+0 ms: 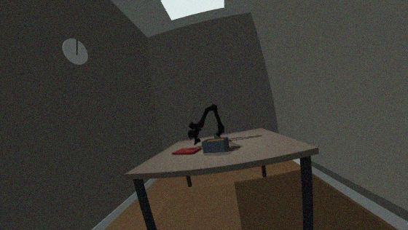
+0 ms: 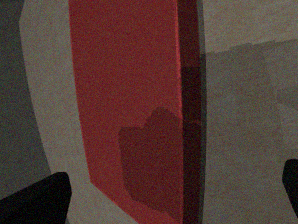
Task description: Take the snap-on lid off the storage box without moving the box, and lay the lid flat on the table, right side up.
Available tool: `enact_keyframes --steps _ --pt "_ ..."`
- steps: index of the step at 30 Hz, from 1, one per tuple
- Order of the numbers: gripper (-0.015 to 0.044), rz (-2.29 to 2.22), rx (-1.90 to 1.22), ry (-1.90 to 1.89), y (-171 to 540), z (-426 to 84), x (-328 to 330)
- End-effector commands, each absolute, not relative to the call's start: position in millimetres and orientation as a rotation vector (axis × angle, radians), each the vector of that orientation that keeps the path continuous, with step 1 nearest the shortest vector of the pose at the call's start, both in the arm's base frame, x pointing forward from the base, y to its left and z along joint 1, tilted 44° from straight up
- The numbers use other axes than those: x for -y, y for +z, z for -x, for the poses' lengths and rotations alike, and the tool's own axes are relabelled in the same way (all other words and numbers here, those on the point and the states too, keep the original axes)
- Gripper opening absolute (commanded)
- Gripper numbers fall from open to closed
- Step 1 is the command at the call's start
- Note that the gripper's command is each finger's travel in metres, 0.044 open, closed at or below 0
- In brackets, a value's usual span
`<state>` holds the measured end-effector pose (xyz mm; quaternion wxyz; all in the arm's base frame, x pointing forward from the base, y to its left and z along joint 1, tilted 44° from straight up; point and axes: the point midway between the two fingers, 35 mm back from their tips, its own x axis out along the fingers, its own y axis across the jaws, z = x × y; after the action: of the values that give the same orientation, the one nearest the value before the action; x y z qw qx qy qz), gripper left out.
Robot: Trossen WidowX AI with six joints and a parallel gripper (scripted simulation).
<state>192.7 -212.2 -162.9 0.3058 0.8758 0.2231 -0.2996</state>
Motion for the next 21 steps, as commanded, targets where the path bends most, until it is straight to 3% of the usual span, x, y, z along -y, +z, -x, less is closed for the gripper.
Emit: enact_keyframes --steps 1,21 --pt "0.044 -2.318 -0.591 -0.785 -160 -185 209" --pt "0.044 -2.317 -0.592 -0.788 -137 -172 226"
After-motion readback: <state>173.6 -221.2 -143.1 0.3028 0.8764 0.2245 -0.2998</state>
